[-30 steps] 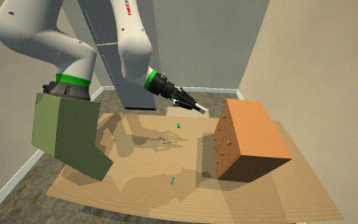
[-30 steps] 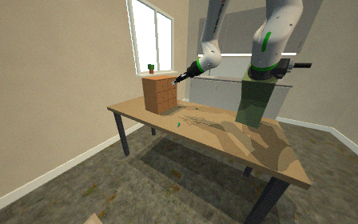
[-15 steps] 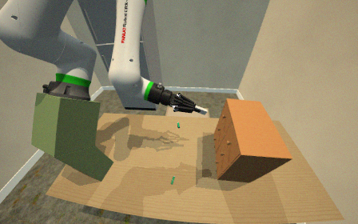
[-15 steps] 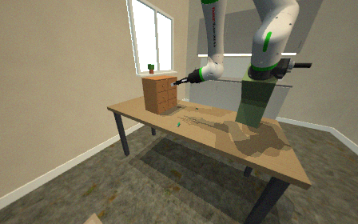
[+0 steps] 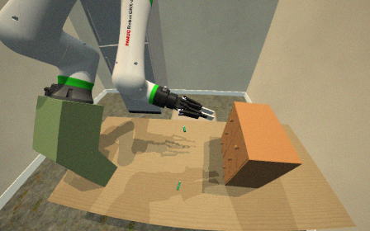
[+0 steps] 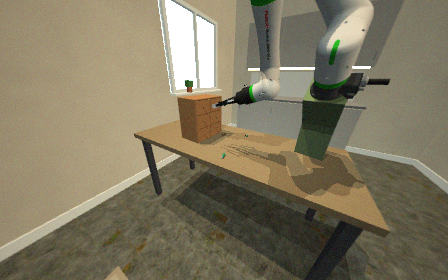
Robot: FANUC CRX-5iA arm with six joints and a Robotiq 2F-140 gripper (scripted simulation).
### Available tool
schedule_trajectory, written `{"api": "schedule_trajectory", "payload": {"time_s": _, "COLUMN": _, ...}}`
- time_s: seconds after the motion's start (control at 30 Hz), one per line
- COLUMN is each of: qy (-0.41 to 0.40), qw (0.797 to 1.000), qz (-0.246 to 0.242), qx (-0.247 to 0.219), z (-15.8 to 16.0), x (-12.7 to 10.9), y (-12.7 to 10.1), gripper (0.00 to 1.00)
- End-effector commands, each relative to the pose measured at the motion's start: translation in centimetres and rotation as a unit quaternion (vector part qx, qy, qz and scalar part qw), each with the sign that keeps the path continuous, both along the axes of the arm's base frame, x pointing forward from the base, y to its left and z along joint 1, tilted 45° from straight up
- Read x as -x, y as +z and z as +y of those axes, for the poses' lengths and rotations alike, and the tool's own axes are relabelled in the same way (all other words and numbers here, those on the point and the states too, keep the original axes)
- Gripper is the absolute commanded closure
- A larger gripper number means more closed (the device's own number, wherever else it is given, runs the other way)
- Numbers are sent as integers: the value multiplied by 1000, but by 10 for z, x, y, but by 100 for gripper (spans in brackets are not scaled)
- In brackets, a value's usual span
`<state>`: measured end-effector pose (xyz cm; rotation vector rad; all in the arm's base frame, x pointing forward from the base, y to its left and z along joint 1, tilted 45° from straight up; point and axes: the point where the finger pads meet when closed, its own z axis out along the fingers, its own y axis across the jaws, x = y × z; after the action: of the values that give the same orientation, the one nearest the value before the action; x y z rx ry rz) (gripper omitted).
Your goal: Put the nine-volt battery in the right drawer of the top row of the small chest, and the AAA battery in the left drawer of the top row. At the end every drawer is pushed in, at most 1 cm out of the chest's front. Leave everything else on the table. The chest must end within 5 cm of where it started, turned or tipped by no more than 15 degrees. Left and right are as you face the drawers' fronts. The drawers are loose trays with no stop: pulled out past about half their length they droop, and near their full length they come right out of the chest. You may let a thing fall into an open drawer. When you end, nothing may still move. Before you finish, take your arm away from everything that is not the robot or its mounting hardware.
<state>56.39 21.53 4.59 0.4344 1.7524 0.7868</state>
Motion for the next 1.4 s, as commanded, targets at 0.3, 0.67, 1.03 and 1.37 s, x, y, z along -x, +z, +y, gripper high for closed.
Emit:
{"api": "schedule_trajectory", "payload": {"time_s": 0.3, "qy": 0, "qw": 1000, "qz": 0, "qx": 0, "z": 0, "x": 0, "y": 0, "gripper": 80}}
{"api": "schedule_trajectory", "payload": {"time_s": 0.67, "qy": 0, "qw": 1000, "qz": 0, "qx": 0, "z": 3, "x": -11, "y": -2, "gripper": 80}}
{"api": "schedule_trajectory", "payload": {"time_s": 1.03, "qy": 0, "qw": 1000, "qz": 0, "qx": 0, "z": 12, "x": -46, "y": -6, "gripper": 80}}
{"api": "schedule_trajectory", "payload": {"time_s": 1.37, "qy": 0, "qw": 1000, "qz": 0, "qx": 0, "z": 17, "x": -63, "y": -9, "gripper": 80}}
